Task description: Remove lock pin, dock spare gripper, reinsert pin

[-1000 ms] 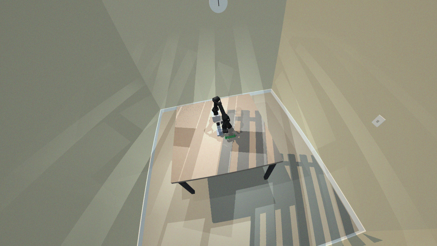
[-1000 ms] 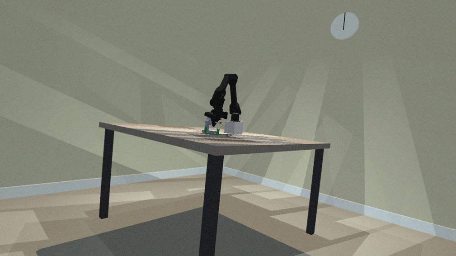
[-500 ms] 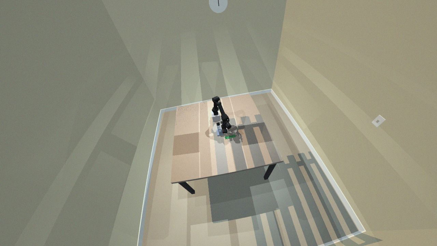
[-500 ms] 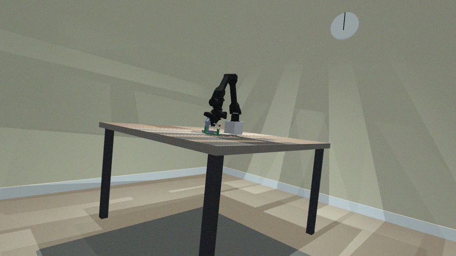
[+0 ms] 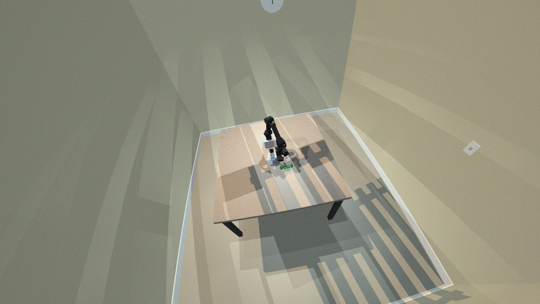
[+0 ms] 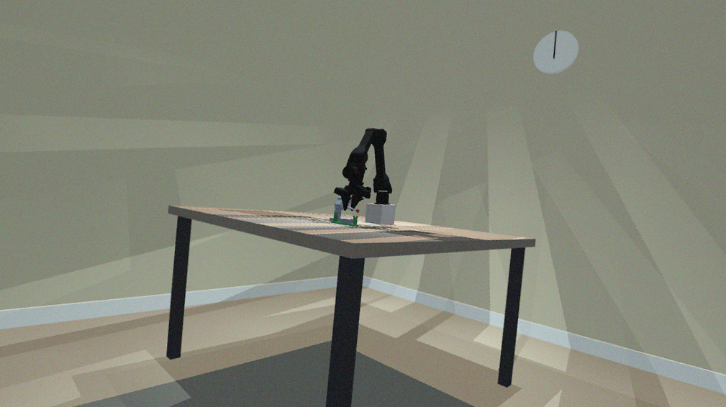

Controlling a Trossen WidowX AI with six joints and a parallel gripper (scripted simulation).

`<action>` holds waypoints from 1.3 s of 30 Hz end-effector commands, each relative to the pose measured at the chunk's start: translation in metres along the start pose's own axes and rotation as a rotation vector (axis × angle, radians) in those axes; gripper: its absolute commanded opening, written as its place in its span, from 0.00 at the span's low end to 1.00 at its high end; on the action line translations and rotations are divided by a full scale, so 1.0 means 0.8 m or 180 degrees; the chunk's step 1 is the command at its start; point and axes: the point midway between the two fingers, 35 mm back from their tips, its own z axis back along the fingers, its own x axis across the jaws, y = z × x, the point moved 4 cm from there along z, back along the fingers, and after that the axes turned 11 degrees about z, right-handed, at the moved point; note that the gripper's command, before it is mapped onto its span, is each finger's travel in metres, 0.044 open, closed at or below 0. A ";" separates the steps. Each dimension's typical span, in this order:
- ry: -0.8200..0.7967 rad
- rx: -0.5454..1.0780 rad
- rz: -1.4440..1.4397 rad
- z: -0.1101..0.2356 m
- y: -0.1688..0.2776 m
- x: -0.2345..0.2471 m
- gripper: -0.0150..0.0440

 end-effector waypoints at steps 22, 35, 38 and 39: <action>0.0009 0.0012 0.0036 0.079 -0.035 -0.008 0.59; 0.0025 0.0018 0.0050 0.095 -0.041 -0.010 0.86; 0.0025 0.0018 0.0050 0.095 -0.041 -0.010 0.99; 0.0025 0.0018 0.0050 0.095 -0.041 -0.010 1.00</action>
